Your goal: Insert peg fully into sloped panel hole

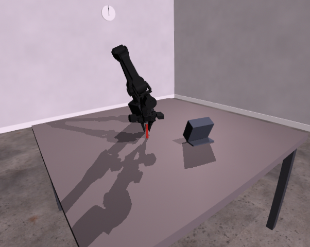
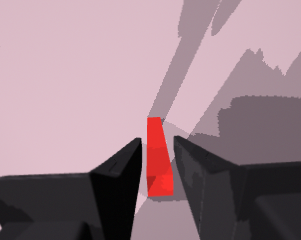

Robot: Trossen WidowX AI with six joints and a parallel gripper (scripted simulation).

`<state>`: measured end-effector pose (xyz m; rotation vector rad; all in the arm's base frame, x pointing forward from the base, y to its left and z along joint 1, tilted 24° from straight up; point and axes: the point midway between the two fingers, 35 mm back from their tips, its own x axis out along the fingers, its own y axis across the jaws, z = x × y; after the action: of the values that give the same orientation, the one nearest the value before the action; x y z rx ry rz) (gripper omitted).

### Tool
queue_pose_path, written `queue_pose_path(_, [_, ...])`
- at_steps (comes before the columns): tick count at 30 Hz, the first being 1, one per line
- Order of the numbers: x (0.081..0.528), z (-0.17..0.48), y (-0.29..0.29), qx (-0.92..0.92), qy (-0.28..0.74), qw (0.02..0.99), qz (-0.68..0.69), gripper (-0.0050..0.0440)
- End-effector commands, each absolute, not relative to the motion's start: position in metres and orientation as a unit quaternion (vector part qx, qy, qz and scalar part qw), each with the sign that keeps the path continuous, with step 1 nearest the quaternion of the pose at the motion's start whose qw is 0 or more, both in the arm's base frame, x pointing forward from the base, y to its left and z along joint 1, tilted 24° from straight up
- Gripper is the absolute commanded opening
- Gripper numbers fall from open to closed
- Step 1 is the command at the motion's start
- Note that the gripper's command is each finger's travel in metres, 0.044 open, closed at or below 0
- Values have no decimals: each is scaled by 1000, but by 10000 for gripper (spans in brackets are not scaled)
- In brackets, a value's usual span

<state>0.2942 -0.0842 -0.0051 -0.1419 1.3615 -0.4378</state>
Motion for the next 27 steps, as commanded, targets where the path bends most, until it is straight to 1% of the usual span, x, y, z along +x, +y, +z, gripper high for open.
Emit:
queue_pose_path(1, [297,-2,-84,-63,618,758,-199,81])
queue_pose_path(3, [297,-2,-84,-63,618,758,-199,81])
queue_pose_path(13, [297,-2,-84,-63,618,758,-199,15])
queue_pose_path(14, [297,0,-83,-63,618,758,-199,0])
queue_pose_path(18, [296,22,-74,-63,618,758,-199,0])
queue_pose_path(20, [296,22,-74,-63,618,758,-199,0])
queue_pose_path(25, [283,66,-53,-62,616,760,-198,0])
queue_pose_path(27, [279,70,-49,-62,618,758,-198,0])
